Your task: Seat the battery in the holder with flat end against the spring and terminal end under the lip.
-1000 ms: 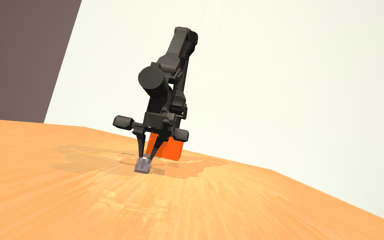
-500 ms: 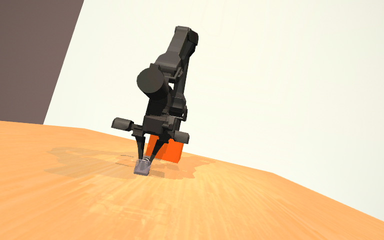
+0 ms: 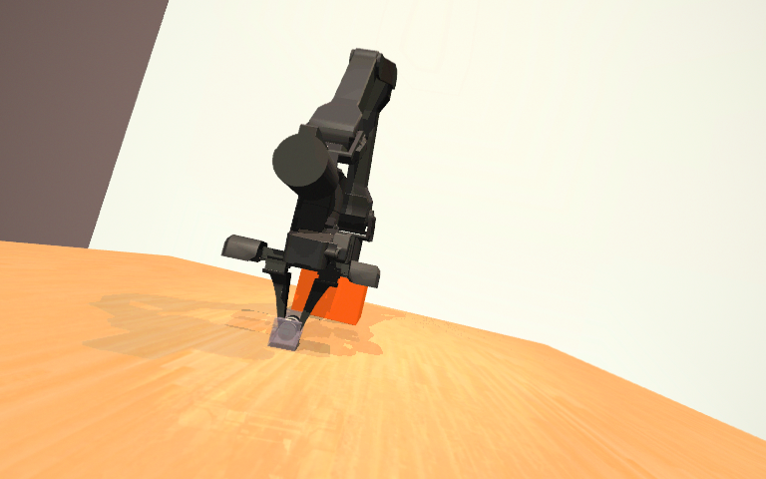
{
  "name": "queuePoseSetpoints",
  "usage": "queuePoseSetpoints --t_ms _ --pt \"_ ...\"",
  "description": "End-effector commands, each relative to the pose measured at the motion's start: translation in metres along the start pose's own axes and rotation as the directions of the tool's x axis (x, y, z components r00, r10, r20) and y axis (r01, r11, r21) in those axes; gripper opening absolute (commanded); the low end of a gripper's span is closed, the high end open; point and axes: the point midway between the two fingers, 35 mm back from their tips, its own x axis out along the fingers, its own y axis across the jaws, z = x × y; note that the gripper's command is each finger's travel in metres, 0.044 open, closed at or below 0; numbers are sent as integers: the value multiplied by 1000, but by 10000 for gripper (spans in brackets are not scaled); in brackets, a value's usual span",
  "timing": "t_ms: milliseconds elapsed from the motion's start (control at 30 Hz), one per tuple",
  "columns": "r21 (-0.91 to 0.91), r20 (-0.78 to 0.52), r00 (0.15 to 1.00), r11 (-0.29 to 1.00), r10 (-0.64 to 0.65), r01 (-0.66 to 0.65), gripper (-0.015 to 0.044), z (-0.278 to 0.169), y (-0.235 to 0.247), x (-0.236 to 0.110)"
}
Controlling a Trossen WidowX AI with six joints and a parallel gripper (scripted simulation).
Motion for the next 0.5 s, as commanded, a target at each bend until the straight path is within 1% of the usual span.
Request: queuePoseSetpoints --t_ms 0,467 --pt "5 -10 1000 1000 -2 2 63 2 -1 1" --pt "6 -12 1000 1000 1 -1 63 5 -1 1"
